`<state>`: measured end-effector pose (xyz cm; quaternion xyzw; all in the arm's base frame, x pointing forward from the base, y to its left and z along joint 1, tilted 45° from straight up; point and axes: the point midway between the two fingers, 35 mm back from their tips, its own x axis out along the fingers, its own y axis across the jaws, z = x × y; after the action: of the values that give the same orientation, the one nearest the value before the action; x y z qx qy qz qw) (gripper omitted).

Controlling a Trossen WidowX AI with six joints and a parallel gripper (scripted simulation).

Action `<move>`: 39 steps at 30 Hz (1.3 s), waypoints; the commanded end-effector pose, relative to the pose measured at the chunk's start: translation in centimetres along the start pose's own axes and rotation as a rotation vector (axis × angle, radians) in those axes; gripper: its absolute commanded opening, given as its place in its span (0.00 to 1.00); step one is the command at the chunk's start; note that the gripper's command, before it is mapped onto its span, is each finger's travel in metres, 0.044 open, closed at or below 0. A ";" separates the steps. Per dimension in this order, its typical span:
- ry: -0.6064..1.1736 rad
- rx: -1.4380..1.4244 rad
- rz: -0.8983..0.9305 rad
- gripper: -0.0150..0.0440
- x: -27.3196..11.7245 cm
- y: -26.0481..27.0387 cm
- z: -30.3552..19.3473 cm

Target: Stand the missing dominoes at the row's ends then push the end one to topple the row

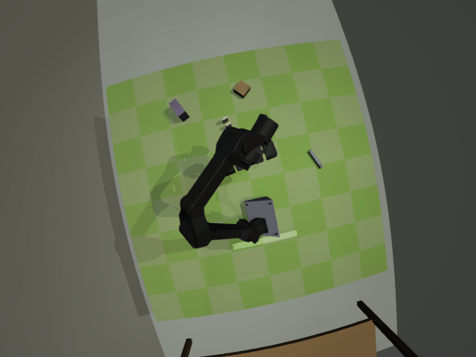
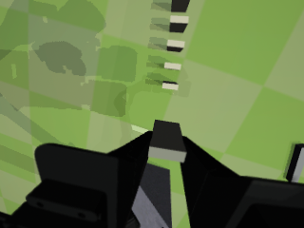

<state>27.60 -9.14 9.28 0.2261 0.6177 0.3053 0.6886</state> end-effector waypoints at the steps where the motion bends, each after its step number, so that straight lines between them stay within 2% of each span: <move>1: 0.004 -0.020 -0.002 0.44 0.1 -0.2 0.0; 28: 0.002 -0.021 0.002 0.44 12.9 -0.1 0.0; 39: 0.002 -0.021 0.003 0.44 13.2 -0.1 0.0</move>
<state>28.33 -0.05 -0.14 0.2149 0.6140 0.3139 0.6916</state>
